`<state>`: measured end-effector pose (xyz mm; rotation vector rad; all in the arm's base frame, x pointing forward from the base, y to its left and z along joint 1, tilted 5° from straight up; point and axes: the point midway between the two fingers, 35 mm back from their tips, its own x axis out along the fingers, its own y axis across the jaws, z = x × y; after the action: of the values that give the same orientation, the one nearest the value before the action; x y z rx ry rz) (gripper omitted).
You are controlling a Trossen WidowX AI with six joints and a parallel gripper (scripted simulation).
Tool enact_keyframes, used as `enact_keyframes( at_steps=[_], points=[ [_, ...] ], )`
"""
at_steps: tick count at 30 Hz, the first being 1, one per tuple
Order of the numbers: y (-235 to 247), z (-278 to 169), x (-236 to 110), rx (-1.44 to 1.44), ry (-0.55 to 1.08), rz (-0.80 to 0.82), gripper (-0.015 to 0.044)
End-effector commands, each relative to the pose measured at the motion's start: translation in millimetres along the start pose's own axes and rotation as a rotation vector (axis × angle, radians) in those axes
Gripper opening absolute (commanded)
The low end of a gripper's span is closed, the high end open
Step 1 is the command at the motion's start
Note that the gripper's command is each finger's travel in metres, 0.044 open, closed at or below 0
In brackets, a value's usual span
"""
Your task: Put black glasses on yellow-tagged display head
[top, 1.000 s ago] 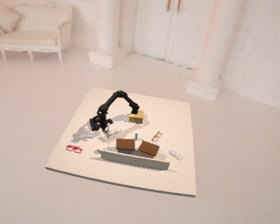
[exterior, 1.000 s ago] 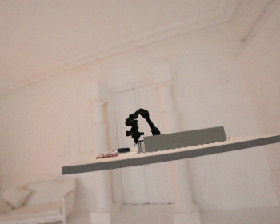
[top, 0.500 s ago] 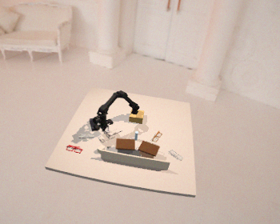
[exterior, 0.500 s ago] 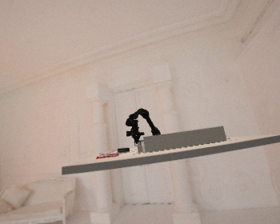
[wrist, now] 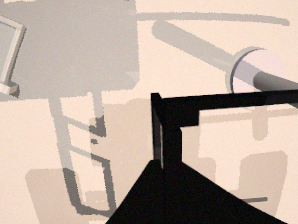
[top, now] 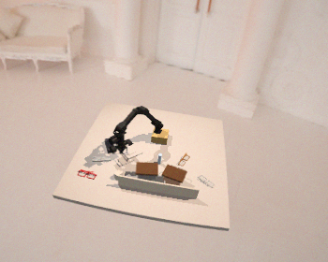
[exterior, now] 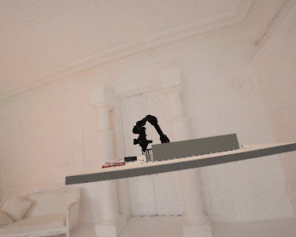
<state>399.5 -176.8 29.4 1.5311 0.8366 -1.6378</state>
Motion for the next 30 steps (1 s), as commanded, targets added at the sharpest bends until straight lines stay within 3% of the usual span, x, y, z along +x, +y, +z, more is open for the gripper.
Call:
enact_keyframes(
  at_steps=[1, 6, 15, 20, 30],
  points=[
    [0, 5, 2, -0.002, 0.001, -0.004, 0.0],
    [0, 6, -7, -0.002, 0.001, -0.004, 0.0],
    [0, 9, -55, -0.002, 0.001, -0.004, 0.0],
    [-2, 6, -59, -0.027, 0.001, -0.004, 0.0],
    [-33, -51, -62, -0.482, 0.01, -0.003, 0.0]
  ],
)
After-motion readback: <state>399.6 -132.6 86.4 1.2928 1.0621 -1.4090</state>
